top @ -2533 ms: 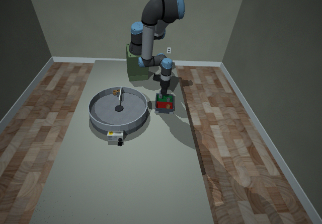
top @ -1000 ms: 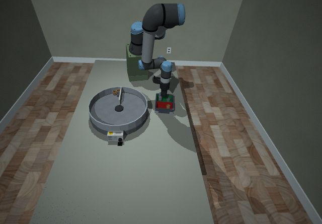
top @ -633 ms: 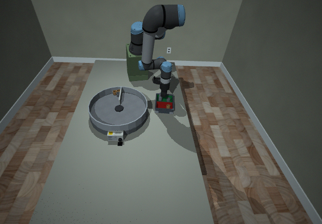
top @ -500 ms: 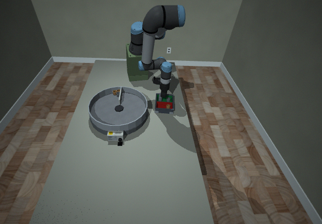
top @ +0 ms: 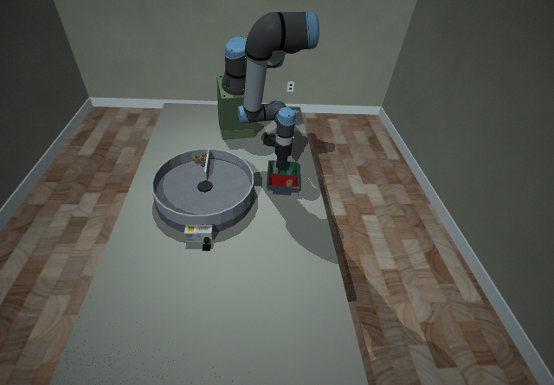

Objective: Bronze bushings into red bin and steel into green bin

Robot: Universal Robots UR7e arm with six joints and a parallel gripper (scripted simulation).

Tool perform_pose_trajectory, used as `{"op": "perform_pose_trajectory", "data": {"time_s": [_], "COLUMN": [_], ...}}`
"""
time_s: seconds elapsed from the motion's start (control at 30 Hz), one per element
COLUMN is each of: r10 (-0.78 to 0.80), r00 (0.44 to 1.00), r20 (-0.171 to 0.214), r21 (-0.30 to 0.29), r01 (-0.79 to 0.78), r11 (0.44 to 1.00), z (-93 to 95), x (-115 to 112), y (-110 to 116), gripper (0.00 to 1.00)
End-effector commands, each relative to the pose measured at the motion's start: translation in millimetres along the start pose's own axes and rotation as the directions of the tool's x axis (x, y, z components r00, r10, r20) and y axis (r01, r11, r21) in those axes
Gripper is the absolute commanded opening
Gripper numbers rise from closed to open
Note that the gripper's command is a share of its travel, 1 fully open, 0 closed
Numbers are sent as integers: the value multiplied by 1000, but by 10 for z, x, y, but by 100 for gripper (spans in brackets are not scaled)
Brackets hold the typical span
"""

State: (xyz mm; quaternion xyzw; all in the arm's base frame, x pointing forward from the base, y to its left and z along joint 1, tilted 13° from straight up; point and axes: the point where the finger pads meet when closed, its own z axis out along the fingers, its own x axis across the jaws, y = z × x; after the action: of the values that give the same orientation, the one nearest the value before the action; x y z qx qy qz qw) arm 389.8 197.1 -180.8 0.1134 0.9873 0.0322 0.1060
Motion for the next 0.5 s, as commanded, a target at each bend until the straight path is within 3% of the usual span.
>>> {"op": "perform_pose_trajectory", "data": {"time_s": [0.0,0.13,0.17,0.47], "r10": [0,0,0,0], "r00": [1000,1000,1000,1000], "r20": [1,1,1,1], "r21": [-1,-1,-1,-1], "r01": [0,0,0,0], "r11": [1000,1000,1000,1000], "z": [-3,-2,-3,-3], "x": [-4,-4,-4,-4], "y": [2,2,2,2], "gripper": [0,0,42,42]}}
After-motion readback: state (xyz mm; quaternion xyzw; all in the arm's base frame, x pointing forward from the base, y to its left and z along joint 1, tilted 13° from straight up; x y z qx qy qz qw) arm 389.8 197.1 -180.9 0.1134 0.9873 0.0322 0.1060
